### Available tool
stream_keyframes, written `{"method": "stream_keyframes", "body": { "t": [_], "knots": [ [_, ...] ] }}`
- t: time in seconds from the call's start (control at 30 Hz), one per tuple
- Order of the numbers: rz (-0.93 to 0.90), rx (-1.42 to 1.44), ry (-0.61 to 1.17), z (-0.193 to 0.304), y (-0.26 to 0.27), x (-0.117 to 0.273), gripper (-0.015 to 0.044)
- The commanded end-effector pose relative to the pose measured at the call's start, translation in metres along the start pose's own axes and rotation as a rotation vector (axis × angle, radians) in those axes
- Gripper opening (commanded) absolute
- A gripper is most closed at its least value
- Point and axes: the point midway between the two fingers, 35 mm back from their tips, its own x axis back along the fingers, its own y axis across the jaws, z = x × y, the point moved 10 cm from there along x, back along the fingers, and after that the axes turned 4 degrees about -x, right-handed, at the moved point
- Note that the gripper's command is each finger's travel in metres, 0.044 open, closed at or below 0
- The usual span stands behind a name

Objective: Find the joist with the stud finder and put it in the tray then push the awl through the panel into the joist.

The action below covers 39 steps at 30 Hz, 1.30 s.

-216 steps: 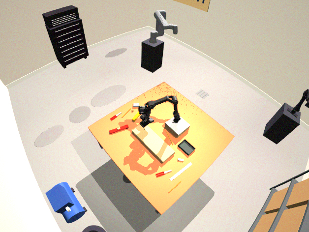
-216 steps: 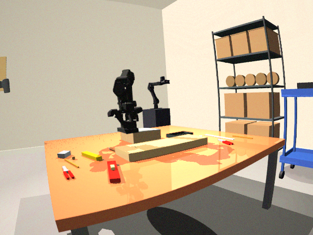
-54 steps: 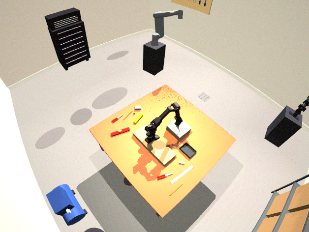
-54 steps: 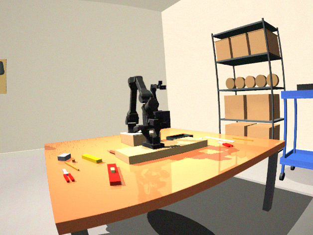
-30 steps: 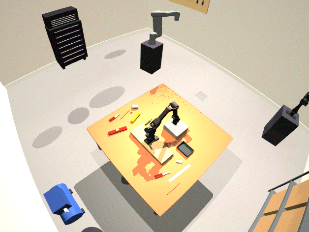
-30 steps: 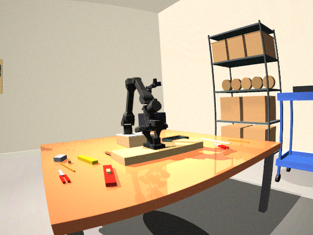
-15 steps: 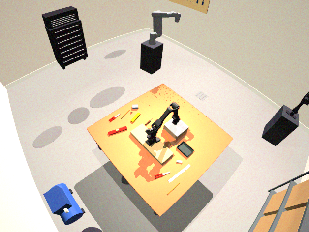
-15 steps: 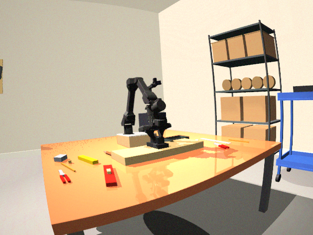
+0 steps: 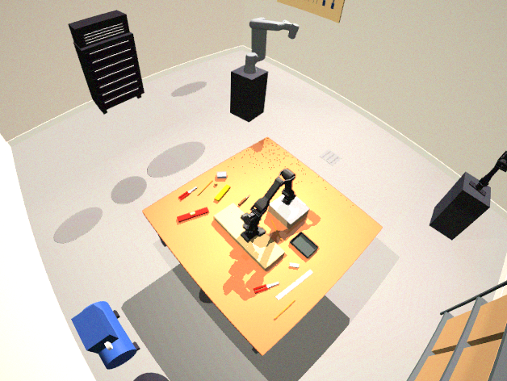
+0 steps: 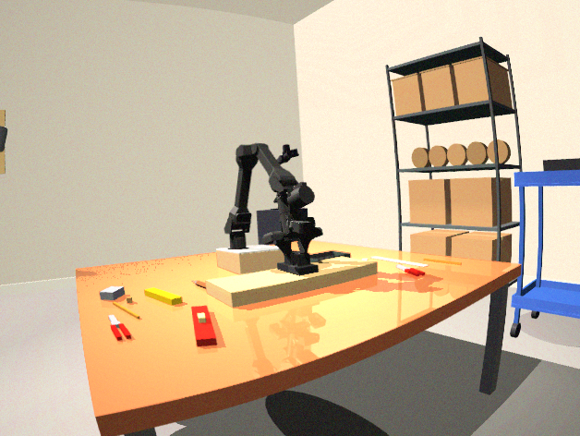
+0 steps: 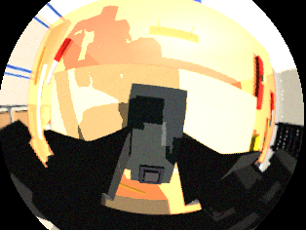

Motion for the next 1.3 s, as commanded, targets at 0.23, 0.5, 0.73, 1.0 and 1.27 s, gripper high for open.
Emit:
{"method": "stream_keyframes", "body": {
  "t": [0.23, 0.5, 0.73, 1.0, 1.27],
  "knots": [
    [-0.017, 0.007, 0.002, 0.002, 0.022, 0.0, 0.0],
    [-0.018, 0.006, 0.002, 0.003, 0.034, 0.0, 0.0],
    [-0.019, 0.006, 0.002, 0.004, 0.044, 0.001, 0.0],
    [-0.02, 0.006, 0.002, 0.005, 0.056, 0.001, 0.0],
    [-0.021, 0.006, 0.003, 0.005, 0.068, 0.001, 0.0]
  ]
}}
